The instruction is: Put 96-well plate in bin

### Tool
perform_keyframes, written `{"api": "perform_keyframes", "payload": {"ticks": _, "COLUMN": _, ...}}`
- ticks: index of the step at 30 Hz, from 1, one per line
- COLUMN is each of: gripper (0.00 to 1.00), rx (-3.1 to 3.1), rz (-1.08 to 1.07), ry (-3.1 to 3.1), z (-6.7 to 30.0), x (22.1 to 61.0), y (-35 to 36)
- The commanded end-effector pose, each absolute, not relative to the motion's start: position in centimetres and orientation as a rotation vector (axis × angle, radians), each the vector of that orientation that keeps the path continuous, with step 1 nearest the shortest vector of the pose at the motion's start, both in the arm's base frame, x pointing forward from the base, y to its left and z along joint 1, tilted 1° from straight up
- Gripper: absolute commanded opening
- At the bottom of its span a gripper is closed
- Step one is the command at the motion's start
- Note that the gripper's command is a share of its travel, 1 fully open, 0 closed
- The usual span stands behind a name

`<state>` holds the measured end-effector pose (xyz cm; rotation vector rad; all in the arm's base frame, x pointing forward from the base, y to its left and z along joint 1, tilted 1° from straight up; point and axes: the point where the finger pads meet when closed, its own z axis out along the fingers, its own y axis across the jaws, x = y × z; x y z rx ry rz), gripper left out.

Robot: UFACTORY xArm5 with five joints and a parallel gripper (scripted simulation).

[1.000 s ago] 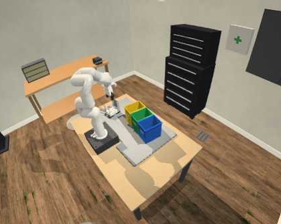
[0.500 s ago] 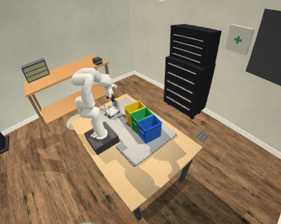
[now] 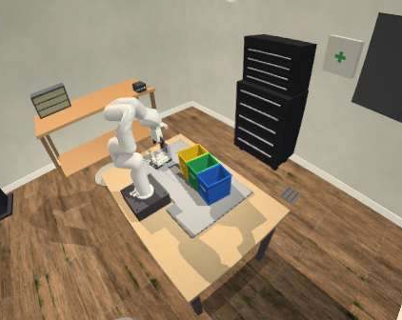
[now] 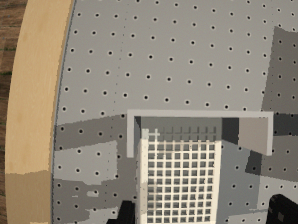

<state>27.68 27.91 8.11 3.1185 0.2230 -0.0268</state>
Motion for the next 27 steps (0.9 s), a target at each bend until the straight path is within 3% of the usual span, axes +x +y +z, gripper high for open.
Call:
{"api": "perform_keyframes", "payload": {"ticks": 1, "gripper": 1.00, "rx": 3.121, "rz": -0.023, "ry": 0.223, "z": 7.3, "x": 27.8, "y": 28.0}}
{"api": "perform_keyframes", "payload": {"ticks": 27, "gripper": 1.00, "rx": 3.121, "rz": -0.023, "ry": 0.223, "z": 3.3, "x": 27.7, "y": 28.0}}
